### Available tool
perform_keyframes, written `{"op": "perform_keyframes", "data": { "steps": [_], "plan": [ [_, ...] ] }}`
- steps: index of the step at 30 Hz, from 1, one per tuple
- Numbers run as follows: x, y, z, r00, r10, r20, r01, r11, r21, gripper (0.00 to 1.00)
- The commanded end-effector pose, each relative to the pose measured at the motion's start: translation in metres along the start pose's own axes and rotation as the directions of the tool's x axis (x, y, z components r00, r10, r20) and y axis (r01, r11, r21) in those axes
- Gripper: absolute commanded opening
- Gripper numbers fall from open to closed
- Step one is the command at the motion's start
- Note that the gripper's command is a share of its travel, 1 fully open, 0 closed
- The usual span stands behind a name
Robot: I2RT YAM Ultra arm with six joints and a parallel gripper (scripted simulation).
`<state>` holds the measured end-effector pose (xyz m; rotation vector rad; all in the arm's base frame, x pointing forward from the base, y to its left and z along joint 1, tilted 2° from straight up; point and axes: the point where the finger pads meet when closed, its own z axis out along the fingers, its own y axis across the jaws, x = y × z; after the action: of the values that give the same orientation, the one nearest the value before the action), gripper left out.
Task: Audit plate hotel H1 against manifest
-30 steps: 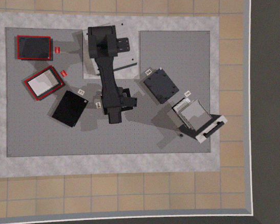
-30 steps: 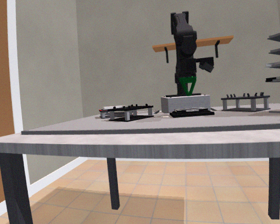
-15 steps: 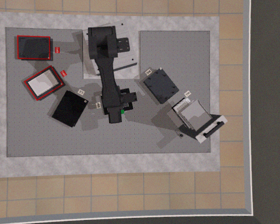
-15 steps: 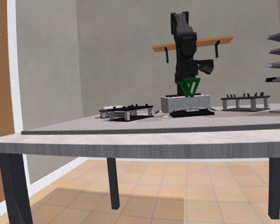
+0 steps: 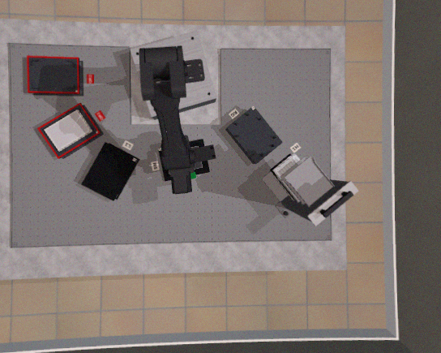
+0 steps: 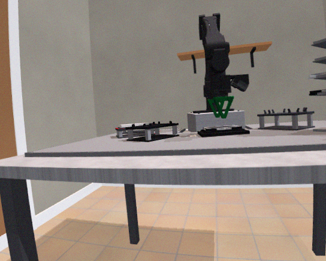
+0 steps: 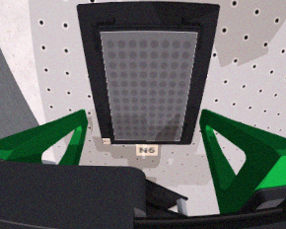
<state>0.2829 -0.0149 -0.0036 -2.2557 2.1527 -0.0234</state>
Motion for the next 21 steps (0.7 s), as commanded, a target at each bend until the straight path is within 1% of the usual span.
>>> {"op": "perform_keyframes", "data": {
  "steps": [1, 8, 10, 21],
  "plan": [
    [0.001, -0.006, 0.000, 1.000, -0.002, -0.002, 0.002, 1.000, 0.025, 1.00],
    [0.001, -0.006, 0.009, 1.000, -0.002, -0.002, 0.002, 1.000, 0.025, 1.00],
    [0.001, -0.006, 0.009, 1.000, -0.002, -0.002, 0.002, 1.000, 0.025, 1.00],
    [0.001, -0.007, 0.024, 1.000, -0.002, -0.002, 0.002, 1.000, 0.025, 1.00]
  ]
}}
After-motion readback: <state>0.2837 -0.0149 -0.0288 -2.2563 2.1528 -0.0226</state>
